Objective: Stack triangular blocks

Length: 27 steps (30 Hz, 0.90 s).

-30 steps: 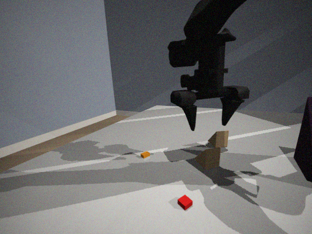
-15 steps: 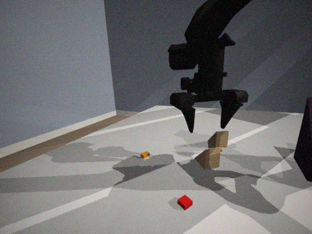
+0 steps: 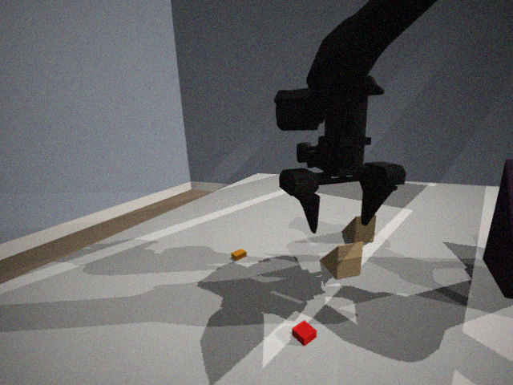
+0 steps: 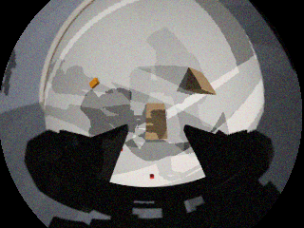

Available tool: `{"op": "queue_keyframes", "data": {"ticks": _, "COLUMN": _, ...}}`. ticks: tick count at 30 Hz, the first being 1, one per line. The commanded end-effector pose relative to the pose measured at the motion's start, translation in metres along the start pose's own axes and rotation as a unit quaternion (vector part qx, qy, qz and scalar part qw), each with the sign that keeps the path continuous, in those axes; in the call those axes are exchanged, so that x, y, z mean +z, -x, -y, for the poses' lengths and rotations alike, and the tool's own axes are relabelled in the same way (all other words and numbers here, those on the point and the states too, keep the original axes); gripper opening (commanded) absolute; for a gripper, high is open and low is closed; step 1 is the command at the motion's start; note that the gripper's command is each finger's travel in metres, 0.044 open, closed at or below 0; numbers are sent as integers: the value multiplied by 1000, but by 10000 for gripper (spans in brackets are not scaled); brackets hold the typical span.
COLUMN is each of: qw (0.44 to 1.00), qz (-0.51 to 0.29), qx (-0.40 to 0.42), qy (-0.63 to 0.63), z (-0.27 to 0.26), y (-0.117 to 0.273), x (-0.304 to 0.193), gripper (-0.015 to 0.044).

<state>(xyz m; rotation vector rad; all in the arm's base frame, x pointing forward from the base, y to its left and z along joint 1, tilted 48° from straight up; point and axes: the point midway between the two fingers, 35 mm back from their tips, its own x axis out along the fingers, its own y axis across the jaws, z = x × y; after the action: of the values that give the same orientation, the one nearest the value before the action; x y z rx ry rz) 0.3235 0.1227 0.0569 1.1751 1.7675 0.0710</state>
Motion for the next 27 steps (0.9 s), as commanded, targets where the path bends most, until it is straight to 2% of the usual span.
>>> {"op": "queue_keyframes", "data": {"ticks": 1, "qw": 1000, "qz": -3, "qx": -1, "qy": -3, "z": 1, "y": -9, "x": -2, "gripper": 440}}
{"op": "queue_keyframes", "data": {"ticks": 27, "qw": 1000, "qz": -5, "qx": 1, "qy": -3, "z": 2, "y": -51, "x": -8, "gripper": 440}}
